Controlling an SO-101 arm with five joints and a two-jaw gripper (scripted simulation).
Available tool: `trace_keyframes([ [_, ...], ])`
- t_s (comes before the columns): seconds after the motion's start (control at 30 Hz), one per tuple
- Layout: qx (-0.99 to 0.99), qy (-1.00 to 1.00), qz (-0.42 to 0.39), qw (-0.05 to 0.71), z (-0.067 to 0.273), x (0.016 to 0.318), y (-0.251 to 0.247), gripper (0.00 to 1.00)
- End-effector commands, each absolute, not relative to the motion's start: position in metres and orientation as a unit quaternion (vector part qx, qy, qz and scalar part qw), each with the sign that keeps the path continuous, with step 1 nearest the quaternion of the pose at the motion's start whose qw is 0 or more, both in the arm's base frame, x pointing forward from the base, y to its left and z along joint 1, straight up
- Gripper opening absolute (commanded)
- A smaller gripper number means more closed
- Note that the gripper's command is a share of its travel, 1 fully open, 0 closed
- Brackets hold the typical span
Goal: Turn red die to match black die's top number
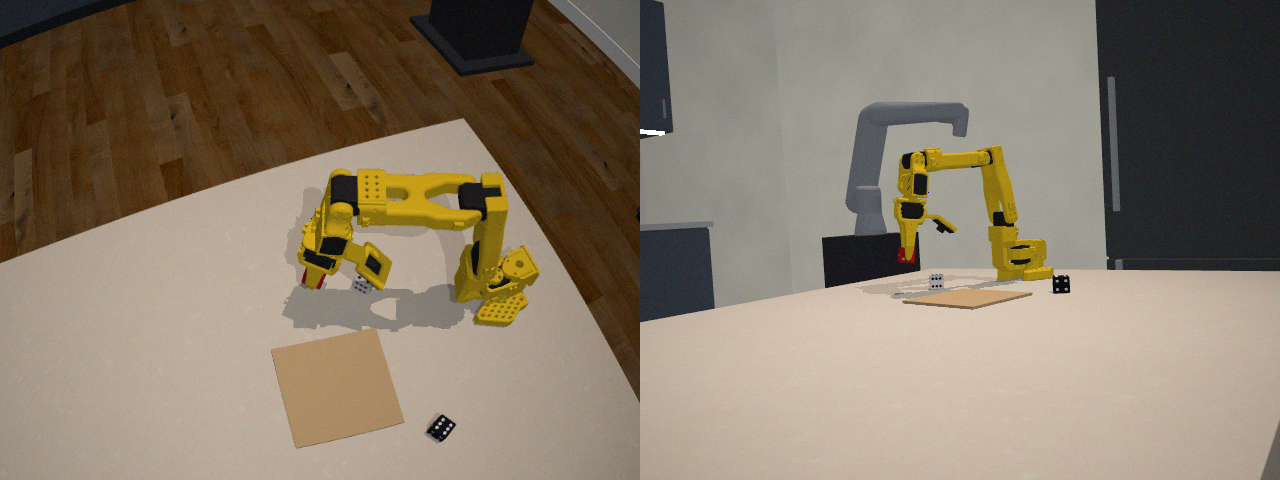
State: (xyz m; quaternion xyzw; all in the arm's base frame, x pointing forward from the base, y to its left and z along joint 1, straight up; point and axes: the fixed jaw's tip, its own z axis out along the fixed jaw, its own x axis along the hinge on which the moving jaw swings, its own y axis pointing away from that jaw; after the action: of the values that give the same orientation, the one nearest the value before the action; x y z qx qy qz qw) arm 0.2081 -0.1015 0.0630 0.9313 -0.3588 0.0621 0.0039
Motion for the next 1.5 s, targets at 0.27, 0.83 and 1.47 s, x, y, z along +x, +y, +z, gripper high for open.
trace_keyframes([
  [0.27,0.878,-0.461,0.126,-0.016,0.077,0.216,-0.087,0.00],
  [0.83,0.853,-0.504,0.134,-0.028,0.076,0.216,-0.080,0.00],
  [1.47,0.817,-0.561,0.128,-0.042,0.076,0.219,-0.070,0.00],
])
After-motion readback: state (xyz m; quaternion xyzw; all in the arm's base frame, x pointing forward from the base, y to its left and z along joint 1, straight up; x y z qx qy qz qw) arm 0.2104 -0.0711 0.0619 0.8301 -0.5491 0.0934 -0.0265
